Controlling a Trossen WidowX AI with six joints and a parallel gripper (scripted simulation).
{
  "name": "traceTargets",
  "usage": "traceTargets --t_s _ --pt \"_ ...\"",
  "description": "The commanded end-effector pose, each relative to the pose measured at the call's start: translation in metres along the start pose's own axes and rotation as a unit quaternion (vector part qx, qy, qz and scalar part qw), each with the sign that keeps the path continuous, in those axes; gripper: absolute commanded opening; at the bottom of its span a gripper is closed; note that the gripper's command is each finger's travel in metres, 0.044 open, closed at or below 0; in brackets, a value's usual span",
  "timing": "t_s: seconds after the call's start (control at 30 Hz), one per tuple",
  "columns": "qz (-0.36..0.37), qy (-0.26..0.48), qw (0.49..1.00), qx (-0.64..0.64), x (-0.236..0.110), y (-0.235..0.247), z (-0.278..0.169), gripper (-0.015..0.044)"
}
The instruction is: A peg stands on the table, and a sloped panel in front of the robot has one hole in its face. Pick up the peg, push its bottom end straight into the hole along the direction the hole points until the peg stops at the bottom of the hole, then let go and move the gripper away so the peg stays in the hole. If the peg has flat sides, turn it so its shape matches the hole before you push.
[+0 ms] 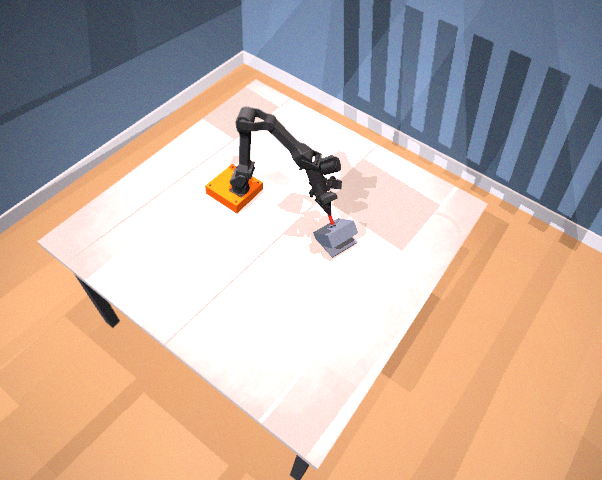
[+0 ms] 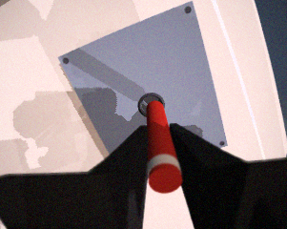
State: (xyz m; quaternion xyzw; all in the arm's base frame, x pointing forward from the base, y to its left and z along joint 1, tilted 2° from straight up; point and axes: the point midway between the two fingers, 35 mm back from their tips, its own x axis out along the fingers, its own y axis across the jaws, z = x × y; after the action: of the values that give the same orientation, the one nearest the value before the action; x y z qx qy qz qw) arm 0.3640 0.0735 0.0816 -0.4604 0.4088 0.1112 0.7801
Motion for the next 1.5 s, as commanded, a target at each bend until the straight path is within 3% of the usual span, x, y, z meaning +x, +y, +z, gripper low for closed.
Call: traceTargets --t_s 0.0,1.47 --pt "0.000 0.001 1.000 0.000 0.000 0.000 0.000 0.0000" --pt "0.000 0.001 1.000 0.000 0.015 0.004 -0.001 0.0000"
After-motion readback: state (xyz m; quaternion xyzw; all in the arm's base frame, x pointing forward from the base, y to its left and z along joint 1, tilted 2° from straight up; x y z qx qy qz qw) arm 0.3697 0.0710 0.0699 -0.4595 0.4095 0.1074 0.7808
